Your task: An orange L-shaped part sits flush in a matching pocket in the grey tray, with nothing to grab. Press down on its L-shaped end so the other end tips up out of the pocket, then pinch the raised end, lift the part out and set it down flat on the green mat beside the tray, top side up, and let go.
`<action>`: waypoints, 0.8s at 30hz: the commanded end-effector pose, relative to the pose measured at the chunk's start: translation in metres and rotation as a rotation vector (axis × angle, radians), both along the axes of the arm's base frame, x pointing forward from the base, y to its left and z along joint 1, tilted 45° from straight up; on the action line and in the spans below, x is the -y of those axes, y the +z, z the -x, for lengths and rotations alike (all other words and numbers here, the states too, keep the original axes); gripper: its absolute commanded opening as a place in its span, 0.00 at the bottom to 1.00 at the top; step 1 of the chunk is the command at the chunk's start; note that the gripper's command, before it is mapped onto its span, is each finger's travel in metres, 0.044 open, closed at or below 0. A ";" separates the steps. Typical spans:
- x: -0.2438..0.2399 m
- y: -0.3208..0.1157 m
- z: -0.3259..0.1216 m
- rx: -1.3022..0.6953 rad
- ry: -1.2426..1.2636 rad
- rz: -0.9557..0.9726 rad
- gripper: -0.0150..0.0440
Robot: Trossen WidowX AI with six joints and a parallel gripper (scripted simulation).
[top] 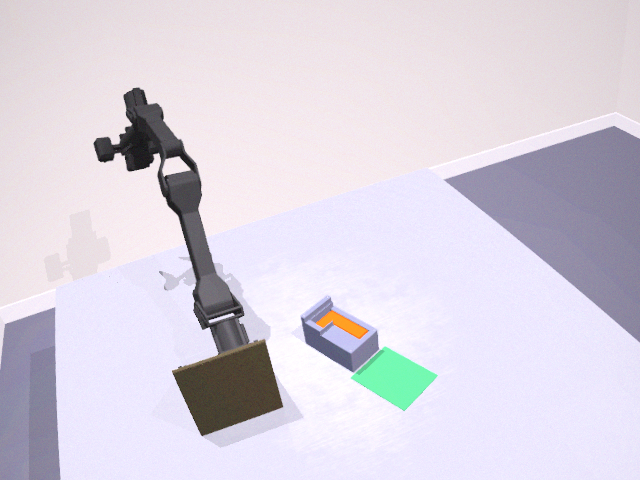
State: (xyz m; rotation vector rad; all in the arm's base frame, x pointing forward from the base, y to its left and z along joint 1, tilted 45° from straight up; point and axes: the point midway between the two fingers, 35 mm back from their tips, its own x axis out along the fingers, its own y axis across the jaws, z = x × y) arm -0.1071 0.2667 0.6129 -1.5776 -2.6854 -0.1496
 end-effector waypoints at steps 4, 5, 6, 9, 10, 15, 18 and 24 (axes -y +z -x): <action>-0.017 -0.017 -0.017 0.124 -0.065 -0.002 0.75; -0.023 -0.024 -0.025 0.172 -0.090 0.001 0.71; -0.032 -0.034 -0.033 0.238 -0.116 0.004 0.67; -0.059 -0.073 -0.073 0.480 -0.199 0.041 0.56; -0.067 -0.086 -0.088 0.560 -0.220 0.058 0.56; -0.078 -0.129 -0.151 0.788 -0.292 0.127 0.56; -0.074 -0.162 -0.196 0.950 -0.315 0.191 0.56; -0.056 -0.230 -0.270 1.232 -0.237 0.319 0.56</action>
